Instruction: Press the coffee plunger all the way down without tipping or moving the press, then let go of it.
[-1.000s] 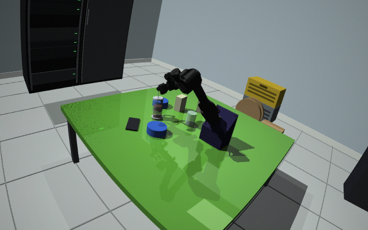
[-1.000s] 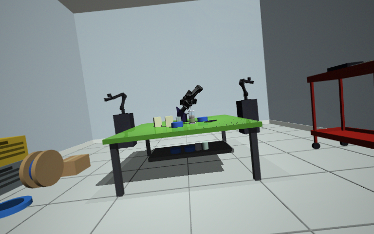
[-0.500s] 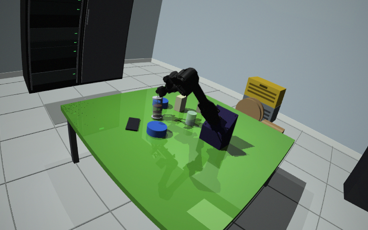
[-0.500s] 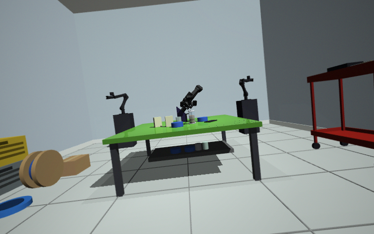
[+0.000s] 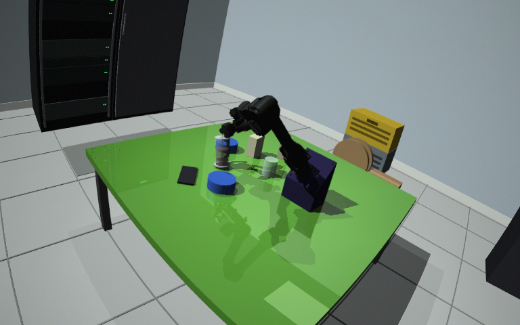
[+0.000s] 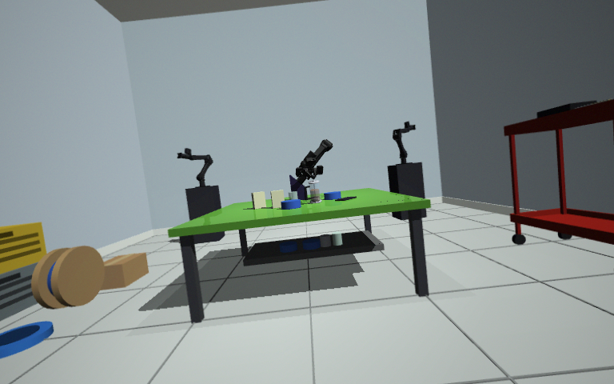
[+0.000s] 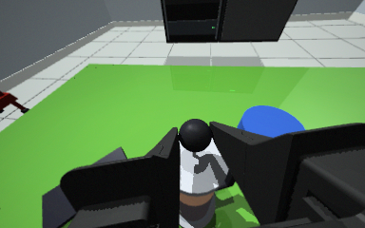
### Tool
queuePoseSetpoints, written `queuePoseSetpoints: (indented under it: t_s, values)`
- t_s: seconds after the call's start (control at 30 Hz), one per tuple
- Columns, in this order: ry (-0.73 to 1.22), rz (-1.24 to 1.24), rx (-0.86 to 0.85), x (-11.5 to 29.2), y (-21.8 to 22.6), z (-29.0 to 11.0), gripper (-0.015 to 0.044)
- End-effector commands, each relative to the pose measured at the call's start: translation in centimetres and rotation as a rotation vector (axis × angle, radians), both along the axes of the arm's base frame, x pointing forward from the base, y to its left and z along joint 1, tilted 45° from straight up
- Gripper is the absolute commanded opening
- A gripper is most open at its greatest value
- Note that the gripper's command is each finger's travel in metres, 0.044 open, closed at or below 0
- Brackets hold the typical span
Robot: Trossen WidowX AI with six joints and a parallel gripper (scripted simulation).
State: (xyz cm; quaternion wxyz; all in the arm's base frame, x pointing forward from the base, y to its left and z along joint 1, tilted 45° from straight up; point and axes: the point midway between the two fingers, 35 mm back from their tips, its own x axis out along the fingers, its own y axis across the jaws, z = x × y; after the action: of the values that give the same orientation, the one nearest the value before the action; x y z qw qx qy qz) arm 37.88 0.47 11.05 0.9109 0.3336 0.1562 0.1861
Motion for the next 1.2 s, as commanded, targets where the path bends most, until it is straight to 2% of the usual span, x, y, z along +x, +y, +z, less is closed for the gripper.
queuePoseSetpoints:
  t_s: [0.0, 0.9, 1.17]
  values:
    - [0.017, 0.014, 0.005, 0.06, 0.42, -0.41, 0.0119]
    - [0.007, 0.007, 0.004, 0.38, 0.08, -0.1, 0.0119]
    - [0.007, 0.007, 0.004, 0.38, 0.08, -0.1, 0.0329]
